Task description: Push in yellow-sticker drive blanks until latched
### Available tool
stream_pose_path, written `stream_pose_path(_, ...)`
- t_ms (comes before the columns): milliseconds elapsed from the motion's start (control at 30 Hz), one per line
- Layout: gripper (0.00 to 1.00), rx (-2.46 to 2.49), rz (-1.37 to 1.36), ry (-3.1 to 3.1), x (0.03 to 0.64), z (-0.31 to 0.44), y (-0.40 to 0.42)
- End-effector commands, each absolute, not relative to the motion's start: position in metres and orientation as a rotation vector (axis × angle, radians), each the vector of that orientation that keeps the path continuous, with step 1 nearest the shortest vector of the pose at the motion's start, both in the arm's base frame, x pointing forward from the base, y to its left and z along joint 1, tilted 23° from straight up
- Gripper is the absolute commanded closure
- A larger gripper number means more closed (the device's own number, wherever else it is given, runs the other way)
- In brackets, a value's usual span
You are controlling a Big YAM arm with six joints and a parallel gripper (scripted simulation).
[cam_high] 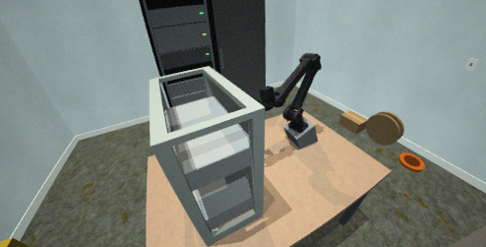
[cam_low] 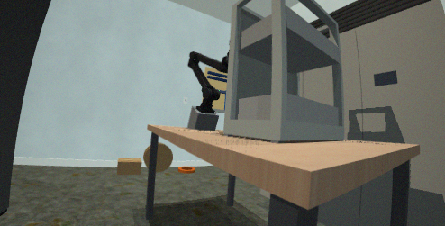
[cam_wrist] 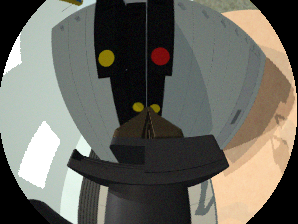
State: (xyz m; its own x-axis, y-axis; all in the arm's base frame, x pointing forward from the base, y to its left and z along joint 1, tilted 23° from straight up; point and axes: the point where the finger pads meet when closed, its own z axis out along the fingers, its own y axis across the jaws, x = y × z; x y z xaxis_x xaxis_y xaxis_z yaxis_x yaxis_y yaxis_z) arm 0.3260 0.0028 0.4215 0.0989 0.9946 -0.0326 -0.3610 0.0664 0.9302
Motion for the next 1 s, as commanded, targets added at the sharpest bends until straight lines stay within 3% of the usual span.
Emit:
stream_pose_path(0,1.0,0.916,1.269,0.895,0.303,0.42,0.009)
stream_pose_path(467,1.0,0.916,1.268,0.897,0.257,0.395,0.012)
stream_pose_path(967,1.0,0.903,1.293,0.836,0.247,0.427,0.004)
